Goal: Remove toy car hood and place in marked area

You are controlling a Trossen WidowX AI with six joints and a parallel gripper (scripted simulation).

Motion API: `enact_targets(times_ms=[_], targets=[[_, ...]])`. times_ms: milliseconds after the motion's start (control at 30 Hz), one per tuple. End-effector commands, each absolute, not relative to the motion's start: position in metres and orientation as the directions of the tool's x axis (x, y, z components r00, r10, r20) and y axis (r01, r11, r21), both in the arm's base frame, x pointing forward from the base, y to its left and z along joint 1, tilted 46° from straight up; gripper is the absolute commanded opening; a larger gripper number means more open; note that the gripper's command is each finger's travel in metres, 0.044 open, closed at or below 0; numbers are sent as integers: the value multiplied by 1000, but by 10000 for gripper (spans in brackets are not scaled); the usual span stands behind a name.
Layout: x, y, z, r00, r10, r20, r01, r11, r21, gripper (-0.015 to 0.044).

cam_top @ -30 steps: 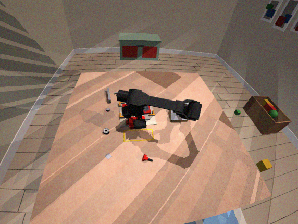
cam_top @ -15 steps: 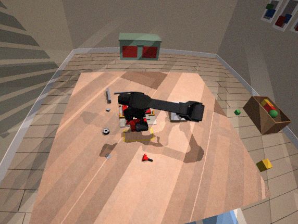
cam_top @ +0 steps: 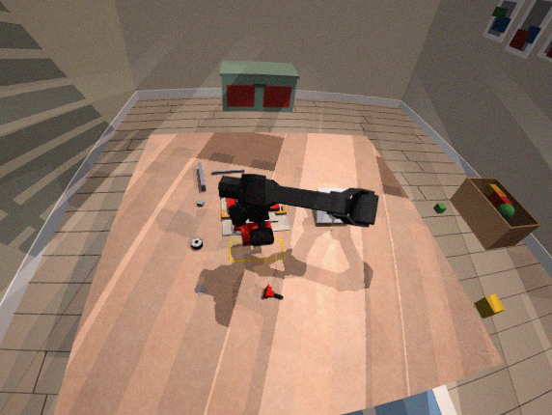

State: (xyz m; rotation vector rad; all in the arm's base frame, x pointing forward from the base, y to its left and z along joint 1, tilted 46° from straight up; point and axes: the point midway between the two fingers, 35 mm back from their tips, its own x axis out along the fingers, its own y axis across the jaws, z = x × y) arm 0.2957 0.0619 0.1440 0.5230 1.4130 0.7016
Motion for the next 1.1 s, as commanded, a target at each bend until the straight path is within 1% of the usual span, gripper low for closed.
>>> enact_targets(times_ms=[0, 1067], targets=[[296, 65, 142, 17, 716, -698, -124, 694, 709, 0], [297, 82, 125, 18, 716, -698, -124, 694, 709, 0]])
